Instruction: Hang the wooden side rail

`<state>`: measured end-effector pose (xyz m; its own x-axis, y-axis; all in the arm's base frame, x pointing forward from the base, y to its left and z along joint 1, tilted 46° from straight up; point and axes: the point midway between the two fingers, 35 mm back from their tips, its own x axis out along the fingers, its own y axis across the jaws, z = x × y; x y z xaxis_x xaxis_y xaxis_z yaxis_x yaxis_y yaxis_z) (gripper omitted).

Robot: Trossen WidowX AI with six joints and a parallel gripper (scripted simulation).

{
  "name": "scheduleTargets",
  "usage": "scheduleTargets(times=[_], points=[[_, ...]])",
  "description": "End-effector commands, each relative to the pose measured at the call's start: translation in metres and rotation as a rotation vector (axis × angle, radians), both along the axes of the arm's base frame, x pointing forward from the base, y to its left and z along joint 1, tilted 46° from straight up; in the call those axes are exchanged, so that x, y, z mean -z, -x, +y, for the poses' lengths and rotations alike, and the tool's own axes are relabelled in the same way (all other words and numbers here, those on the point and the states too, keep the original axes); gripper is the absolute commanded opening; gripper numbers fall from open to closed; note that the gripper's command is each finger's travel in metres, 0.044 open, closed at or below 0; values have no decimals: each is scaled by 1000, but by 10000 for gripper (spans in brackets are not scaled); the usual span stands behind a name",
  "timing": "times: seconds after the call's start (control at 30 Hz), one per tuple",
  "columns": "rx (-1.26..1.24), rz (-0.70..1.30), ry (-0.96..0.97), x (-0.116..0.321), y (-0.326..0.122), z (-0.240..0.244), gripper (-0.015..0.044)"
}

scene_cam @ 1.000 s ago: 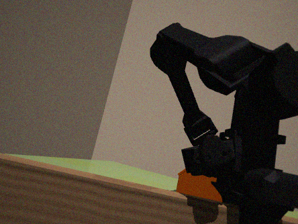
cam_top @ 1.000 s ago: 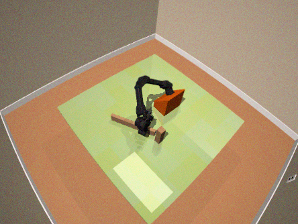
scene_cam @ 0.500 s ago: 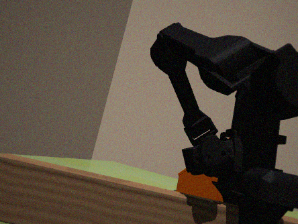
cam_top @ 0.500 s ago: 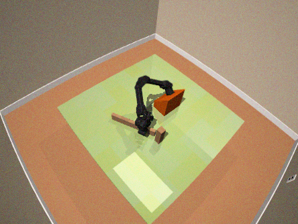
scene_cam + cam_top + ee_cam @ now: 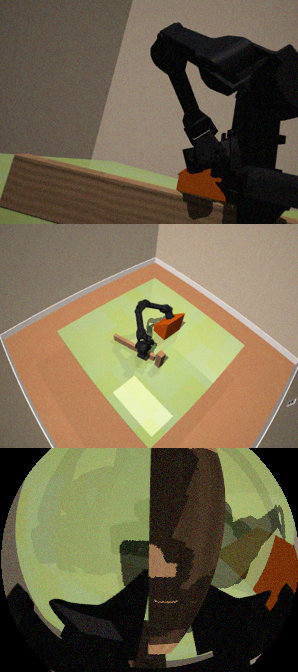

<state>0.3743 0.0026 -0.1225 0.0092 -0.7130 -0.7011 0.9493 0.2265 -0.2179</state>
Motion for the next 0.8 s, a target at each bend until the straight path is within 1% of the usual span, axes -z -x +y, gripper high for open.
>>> scheduleTargets(times=[0.0, 0.77], points=[[47, -50, -2, -2, -1, -2, 0], [188, -192, -4, -3, 12, -3, 0]])
